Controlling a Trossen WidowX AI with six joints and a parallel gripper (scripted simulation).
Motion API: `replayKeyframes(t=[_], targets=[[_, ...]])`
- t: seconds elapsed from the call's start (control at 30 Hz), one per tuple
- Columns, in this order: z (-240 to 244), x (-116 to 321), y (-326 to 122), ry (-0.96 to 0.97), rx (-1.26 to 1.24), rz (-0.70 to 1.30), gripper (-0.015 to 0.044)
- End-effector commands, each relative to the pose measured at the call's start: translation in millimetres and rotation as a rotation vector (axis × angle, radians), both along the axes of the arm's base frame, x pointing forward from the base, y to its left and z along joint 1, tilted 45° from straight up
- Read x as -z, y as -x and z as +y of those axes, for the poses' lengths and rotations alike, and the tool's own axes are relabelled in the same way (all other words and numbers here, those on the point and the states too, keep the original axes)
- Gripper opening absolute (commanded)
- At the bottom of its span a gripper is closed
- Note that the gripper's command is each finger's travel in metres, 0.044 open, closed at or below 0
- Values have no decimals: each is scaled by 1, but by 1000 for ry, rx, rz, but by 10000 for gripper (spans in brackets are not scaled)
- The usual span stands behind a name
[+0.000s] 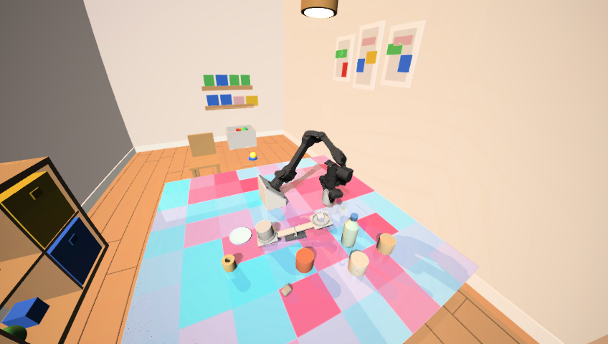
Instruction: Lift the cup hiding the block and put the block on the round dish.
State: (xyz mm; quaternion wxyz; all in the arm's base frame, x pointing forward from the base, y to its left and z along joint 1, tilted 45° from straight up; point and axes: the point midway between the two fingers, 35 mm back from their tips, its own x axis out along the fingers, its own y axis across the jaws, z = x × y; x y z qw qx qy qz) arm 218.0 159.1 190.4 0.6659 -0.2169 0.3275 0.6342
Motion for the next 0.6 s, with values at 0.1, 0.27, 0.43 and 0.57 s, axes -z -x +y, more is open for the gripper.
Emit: replayKeyframes(t=[0.1,0.27,0.43,0.57], targets=[[14,14,1,-1,6,1,0],[25,25,2,-3,6,1,0],[28,28,2,-3,6,1,0],[32,33,2,-3,6,1,0]])
